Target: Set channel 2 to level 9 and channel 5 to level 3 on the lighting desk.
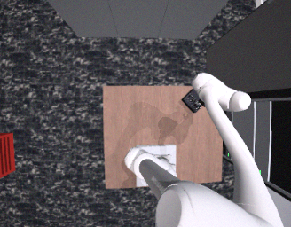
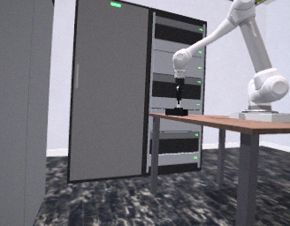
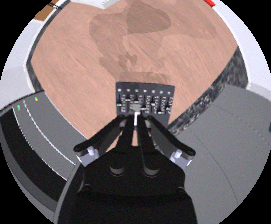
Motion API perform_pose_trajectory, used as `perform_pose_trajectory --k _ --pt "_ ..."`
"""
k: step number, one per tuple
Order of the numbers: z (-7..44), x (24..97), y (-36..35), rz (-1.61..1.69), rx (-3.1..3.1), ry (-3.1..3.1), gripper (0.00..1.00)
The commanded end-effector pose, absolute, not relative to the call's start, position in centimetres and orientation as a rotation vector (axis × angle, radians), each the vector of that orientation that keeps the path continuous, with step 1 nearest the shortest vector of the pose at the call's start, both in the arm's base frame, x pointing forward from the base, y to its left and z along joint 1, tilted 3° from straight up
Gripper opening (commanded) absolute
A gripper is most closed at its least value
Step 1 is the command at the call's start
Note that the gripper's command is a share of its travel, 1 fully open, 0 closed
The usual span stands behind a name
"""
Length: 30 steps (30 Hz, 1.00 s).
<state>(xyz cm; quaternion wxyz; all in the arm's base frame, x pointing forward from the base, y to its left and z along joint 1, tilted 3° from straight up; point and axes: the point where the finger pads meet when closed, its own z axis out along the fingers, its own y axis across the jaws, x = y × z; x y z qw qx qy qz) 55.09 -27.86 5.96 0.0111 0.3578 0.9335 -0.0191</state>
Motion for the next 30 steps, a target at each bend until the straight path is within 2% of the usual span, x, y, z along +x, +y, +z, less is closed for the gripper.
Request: perform_pose_trajectory --k 1,30 --pt "6.0 55.1 -27.9 -0.059 1.116 2.912 0.1" --pt "7.0 55.5 -28.2 -0.059 1.116 2.912 0.1"
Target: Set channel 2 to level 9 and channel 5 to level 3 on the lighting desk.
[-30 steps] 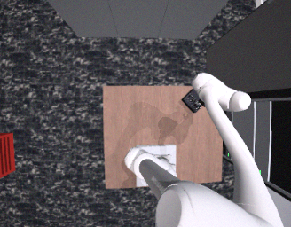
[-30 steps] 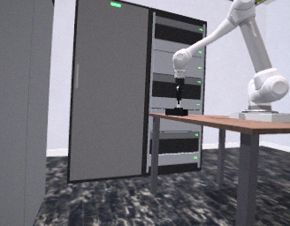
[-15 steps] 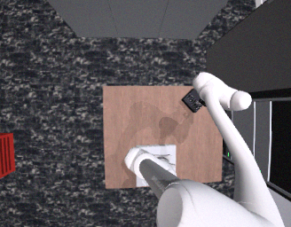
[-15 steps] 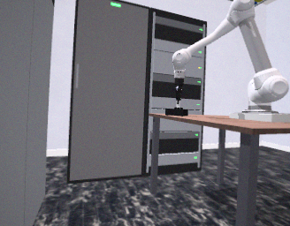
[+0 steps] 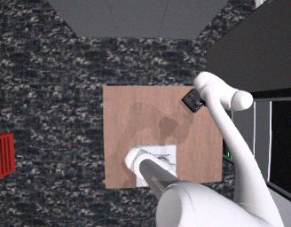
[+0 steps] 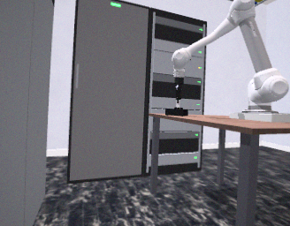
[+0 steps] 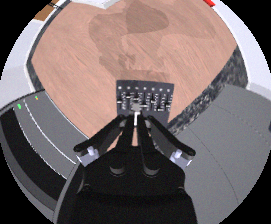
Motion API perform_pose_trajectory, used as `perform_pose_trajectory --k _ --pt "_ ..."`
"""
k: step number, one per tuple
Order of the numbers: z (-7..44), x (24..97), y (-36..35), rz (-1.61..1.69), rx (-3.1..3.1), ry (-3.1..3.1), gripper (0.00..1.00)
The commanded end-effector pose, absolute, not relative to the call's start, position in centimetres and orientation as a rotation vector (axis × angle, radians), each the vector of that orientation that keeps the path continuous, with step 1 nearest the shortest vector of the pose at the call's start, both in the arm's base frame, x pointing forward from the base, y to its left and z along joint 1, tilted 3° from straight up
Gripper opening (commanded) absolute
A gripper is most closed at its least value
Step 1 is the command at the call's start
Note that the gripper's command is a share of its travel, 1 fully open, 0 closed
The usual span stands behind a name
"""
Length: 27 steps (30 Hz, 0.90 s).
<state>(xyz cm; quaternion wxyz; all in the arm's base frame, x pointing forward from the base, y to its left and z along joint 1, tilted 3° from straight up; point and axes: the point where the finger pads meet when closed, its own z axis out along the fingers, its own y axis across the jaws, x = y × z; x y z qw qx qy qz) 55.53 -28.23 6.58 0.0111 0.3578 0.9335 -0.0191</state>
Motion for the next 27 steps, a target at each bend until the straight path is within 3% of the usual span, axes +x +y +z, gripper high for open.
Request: perform_pose_trajectory --k 1,27 --pt "7.3 55.5 -28.2 -0.059 1.116 2.912 0.1" --pt "10.0 55.5 -28.1 -0.059 1.116 2.912 0.1"
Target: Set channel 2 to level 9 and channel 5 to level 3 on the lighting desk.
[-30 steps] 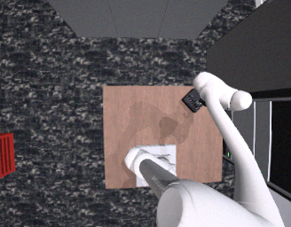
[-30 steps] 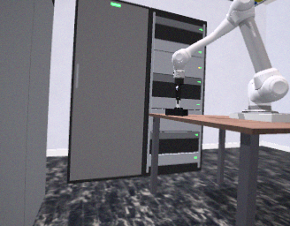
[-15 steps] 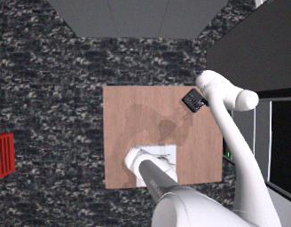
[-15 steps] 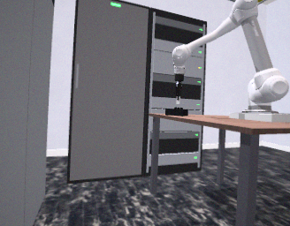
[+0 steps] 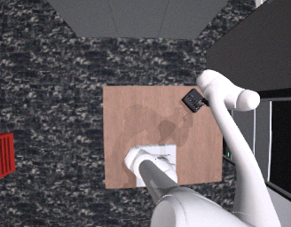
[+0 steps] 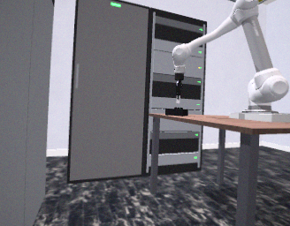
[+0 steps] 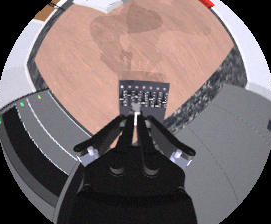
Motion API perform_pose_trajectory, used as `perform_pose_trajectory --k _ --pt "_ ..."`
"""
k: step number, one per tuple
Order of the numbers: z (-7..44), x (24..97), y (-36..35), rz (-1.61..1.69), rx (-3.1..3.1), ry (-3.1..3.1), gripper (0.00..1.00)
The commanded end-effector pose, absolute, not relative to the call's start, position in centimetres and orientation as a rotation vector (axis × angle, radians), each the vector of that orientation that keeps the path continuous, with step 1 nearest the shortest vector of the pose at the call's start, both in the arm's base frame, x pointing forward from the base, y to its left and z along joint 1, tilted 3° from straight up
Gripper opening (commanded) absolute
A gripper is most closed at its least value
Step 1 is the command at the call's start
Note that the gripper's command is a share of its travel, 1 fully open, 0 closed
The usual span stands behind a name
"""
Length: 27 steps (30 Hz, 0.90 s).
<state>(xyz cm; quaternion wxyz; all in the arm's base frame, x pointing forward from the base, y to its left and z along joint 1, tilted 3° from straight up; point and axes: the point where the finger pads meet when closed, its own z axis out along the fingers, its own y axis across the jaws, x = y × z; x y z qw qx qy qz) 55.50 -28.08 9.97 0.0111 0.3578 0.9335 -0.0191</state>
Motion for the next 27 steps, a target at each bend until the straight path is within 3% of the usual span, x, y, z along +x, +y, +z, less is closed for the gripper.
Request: perform_pose_trajectory --k 1,2,27 --pt "10.0 55.5 -28.1 -0.059 1.116 2.912 0.1" --pt "10.0 55.5 -28.1 -0.059 1.116 2.912 1.0" --pt "16.1 55.5 -27.8 -0.059 1.116 2.912 1.0"
